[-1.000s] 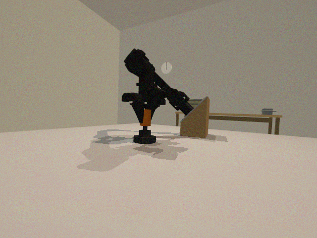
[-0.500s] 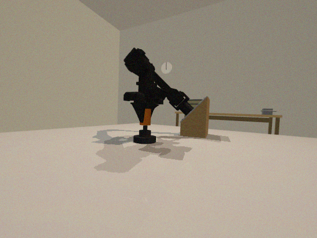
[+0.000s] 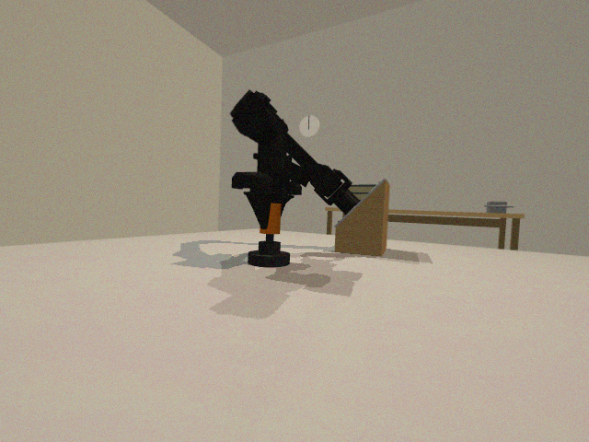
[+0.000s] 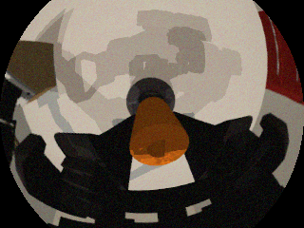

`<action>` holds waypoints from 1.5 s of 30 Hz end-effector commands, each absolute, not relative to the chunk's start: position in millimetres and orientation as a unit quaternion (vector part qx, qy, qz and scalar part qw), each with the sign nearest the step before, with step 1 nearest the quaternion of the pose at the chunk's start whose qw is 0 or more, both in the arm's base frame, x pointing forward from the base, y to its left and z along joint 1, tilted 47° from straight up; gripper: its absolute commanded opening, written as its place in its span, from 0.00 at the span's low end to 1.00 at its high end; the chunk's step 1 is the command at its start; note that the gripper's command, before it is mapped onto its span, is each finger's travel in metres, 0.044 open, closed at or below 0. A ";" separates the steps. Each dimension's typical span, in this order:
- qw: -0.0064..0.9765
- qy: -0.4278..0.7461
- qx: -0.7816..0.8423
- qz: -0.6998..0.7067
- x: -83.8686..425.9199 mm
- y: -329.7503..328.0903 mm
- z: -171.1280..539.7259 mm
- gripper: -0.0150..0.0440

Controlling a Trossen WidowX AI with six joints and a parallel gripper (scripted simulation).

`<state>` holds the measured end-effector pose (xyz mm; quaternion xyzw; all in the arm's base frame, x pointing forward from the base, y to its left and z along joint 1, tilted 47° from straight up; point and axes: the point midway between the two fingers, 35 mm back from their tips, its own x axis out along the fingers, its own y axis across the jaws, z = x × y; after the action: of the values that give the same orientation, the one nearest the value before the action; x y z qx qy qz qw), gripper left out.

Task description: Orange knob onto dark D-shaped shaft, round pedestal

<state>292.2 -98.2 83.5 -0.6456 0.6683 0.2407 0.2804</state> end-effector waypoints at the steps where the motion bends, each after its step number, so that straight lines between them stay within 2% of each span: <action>1: 0.278 0.667 -0.647 0.242 292.4 -98.4 83.5 0.25; 6: 0.276 0.666 -0.648 0.245 292.5 -96.0 86.2 0.25; 14: 0.209 0.639 -0.672 0.310 293.1 -97.4 85.9 0.25; 36: 0.206 0.637 -0.673 0.313 293.2 -96.0 86.7 0.25; 45: 0.138 0.603 -0.691 0.375 293.3 -97.6 84.7 0.25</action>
<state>293.1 -97.4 85.7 -0.6875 0.6094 0.3651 0.1506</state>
